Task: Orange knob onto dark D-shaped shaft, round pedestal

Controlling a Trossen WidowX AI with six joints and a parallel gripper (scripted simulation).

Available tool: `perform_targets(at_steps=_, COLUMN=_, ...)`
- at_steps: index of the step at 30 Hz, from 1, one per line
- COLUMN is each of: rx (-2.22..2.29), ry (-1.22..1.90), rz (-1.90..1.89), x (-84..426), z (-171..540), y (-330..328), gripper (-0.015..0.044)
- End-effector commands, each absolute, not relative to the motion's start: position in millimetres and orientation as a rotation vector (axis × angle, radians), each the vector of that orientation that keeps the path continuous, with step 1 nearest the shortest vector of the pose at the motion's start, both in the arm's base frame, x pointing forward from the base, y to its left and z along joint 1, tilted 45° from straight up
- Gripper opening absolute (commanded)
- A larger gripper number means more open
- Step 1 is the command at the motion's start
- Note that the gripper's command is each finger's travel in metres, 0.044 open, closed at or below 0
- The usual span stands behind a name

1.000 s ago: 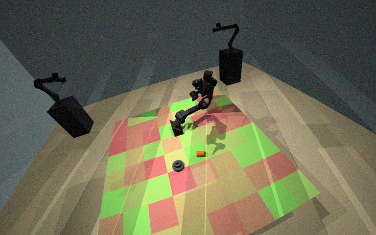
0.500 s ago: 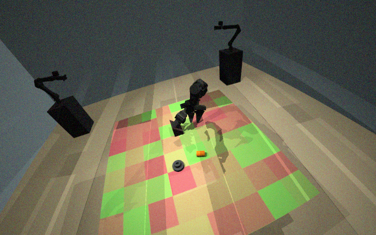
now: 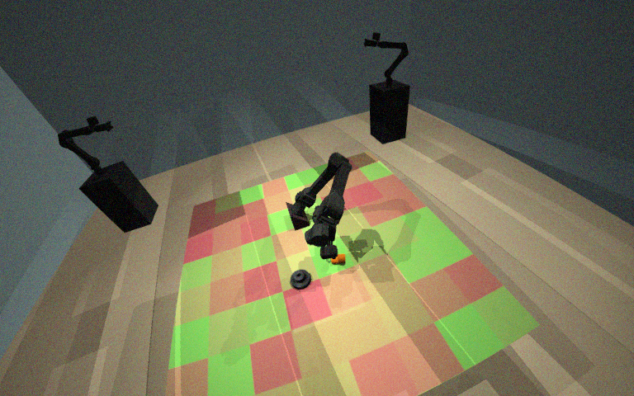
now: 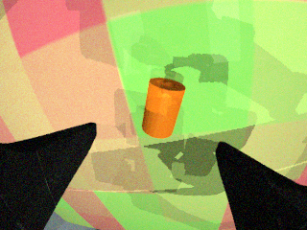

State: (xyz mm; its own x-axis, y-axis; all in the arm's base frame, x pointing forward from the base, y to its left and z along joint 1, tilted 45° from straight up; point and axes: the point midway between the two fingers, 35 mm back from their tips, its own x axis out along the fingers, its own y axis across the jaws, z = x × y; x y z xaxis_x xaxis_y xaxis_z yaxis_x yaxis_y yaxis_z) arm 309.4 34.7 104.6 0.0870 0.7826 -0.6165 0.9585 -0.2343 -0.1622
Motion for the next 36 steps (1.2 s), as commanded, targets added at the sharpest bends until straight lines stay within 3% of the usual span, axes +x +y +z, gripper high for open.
perform_targets(at_steps=1, rx=2.11, ry=1.791, rz=-0.933, x=310, z=96, y=45, gripper=0.044)
perform_targets(at_steps=36, rx=2.111, ry=1.792, rz=-0.932, x=311, z=53, y=87, gripper=0.044)
